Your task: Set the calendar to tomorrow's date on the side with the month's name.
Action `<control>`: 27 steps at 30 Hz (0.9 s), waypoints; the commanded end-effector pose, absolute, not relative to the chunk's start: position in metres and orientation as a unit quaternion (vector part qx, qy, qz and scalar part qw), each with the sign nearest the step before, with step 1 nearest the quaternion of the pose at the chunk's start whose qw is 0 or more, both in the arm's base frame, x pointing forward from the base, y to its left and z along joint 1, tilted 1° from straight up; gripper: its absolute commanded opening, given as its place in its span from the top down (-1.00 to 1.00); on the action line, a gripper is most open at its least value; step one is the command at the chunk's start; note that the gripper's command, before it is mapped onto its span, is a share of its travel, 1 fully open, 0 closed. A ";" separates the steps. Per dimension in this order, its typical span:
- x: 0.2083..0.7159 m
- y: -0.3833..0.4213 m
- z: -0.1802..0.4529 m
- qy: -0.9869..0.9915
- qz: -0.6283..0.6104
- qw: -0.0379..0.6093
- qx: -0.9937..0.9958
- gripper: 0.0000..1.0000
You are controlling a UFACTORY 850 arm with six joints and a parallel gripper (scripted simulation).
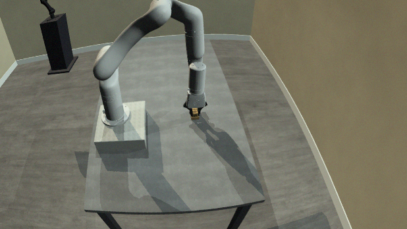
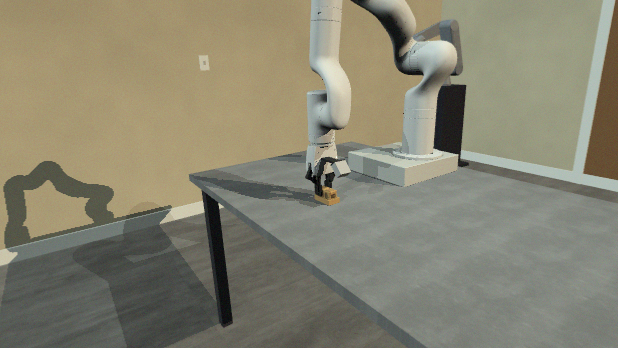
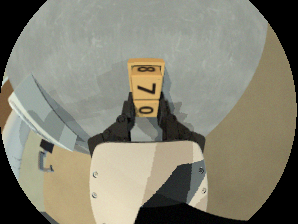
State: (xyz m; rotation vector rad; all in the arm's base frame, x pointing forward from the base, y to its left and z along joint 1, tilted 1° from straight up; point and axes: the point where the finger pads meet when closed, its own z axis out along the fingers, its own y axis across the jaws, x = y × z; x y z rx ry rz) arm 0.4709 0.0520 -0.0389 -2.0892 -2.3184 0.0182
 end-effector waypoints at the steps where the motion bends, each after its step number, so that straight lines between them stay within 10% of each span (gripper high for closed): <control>1: 0.472 0.052 -0.038 -0.743 0.005 0.010 -0.669 0.43; 27: 0.473 0.052 0.033 -0.743 0.005 0.010 -0.669 0.43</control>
